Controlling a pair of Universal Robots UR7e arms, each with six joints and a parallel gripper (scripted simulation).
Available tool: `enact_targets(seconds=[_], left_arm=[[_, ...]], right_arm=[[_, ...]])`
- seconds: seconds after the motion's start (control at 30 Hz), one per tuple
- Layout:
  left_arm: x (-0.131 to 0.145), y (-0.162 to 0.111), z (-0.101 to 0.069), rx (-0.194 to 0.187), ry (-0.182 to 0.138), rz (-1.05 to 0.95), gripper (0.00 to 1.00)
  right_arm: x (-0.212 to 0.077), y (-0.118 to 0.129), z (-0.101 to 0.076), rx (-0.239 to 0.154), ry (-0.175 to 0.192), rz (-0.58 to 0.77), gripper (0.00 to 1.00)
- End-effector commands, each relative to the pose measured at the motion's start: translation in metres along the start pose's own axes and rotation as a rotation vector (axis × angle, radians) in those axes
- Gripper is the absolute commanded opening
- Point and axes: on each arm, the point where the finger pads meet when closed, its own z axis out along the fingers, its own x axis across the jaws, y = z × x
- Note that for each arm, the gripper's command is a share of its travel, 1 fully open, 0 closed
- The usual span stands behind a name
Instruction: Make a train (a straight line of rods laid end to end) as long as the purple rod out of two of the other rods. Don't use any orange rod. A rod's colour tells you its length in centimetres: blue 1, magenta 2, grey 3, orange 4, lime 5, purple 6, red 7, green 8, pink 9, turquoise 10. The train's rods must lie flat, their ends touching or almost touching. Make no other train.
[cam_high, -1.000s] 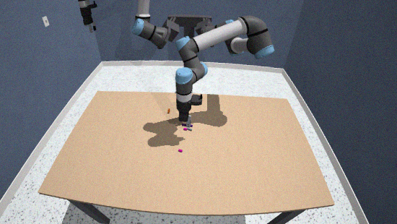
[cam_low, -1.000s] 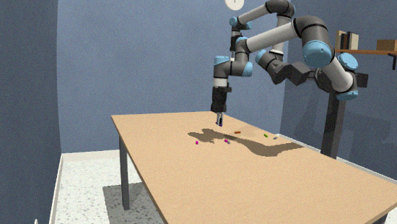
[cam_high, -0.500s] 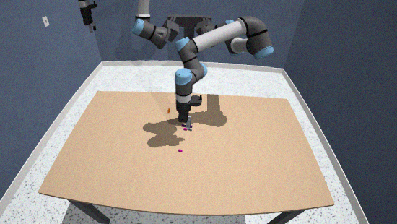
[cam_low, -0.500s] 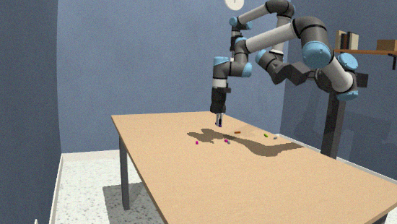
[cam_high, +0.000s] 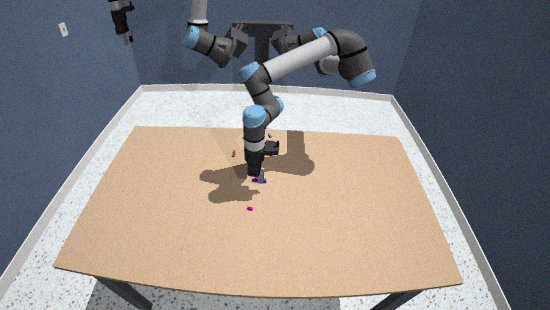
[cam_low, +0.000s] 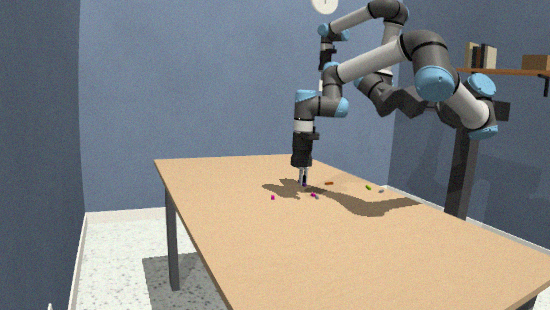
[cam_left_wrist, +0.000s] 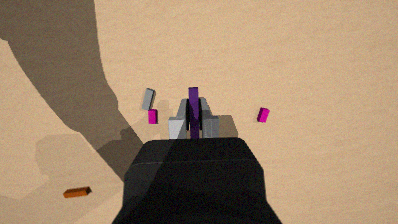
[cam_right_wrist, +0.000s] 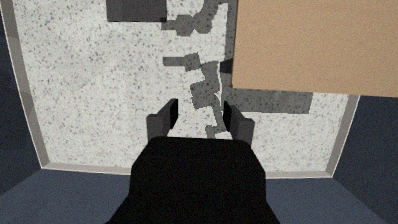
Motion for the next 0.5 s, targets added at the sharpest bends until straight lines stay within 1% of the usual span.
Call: enact_targets(seconds=[0.0, 0.17, 0.47], left_arm=[[0.002, 0.001, 0.021, -0.002, 0.004, 0.0, 0.24], [0.002, 0.001, 0.037, -0.002, 0.004, 0.0, 0.24], [0.002, 0.001, 0.044, -0.002, 0.004, 0.0, 0.24]], right_arm=[[0.0, 0.0, 0.0, -0.001, 0.0, 0.0, 1.0], [0.0, 0.0, 0.0, -0.001, 0.0, 0.0, 1.0], [0.0, 0.0, 0.0, -0.001, 0.0, 0.0, 1.0]])
